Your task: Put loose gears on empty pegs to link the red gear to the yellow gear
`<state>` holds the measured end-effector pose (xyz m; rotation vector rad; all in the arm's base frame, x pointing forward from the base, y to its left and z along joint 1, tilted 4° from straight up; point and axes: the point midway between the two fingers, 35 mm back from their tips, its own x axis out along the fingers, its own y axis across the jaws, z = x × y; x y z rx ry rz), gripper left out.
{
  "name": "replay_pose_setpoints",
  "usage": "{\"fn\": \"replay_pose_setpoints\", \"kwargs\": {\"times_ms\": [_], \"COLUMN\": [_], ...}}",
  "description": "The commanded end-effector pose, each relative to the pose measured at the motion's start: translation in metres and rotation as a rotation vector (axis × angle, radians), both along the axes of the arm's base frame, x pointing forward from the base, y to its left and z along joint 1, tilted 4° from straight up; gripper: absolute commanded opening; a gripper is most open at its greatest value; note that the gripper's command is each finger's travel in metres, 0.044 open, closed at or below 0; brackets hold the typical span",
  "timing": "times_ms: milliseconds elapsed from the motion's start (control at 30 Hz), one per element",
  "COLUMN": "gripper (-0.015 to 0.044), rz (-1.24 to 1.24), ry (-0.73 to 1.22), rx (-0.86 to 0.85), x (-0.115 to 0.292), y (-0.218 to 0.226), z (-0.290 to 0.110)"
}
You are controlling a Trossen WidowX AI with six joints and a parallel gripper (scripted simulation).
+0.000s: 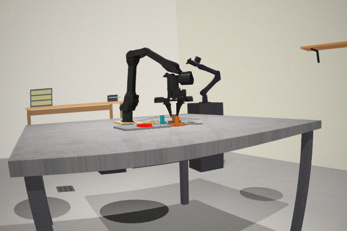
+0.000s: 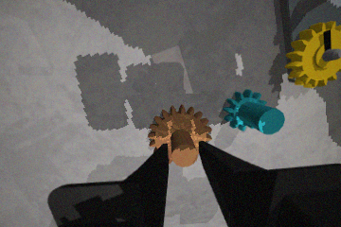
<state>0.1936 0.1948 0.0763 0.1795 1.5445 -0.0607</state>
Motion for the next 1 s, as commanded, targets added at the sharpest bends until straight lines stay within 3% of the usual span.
{"fn": "replay_pose_setpoints", "kwargs": {"times_ms": [0,333,967], "gripper": [0.0085,0.0000,0.0000], "rz": [-0.006,-0.006,-0.012], "ry": [0.004,0.004,0.005], "rx": [0.002,0.002,0.005], "x": [-0.001,-0.001,0.005], "y": [0.000,0.000,0.003], "z": [-0.001,-0.001,0.032]}}
